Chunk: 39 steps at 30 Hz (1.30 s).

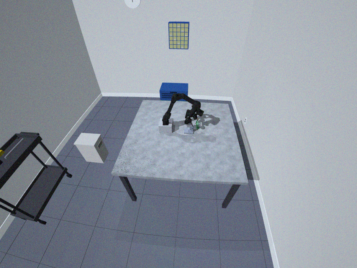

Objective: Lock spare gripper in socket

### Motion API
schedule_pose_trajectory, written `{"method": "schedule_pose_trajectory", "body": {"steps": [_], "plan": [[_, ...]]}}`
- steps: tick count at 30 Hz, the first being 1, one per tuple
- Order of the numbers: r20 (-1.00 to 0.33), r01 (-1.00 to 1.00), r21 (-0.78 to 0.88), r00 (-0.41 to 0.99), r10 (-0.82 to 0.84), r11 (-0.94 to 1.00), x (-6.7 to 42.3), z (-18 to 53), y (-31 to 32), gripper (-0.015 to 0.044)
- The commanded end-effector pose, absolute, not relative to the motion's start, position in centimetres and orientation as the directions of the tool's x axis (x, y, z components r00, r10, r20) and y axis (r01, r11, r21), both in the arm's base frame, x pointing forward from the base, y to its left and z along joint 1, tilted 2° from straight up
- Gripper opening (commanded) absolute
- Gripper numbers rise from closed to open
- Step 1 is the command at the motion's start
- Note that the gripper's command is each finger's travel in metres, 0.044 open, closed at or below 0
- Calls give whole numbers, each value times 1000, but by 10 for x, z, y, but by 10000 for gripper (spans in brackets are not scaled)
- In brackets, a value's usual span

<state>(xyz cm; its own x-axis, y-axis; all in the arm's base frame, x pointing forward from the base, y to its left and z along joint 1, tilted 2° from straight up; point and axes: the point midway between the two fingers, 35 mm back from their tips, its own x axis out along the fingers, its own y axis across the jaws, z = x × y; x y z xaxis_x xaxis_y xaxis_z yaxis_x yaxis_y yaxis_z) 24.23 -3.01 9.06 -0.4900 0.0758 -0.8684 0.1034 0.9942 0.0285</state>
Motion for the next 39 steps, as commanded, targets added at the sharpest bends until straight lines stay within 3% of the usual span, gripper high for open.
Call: {"method": "schedule_pose_trajectory", "body": {"steps": [1,39], "plan": [[-874,102,28,-481,74,994,237,97,-30,440],[-976,98,18,-216,39,995,221,159,-28,440]]}}
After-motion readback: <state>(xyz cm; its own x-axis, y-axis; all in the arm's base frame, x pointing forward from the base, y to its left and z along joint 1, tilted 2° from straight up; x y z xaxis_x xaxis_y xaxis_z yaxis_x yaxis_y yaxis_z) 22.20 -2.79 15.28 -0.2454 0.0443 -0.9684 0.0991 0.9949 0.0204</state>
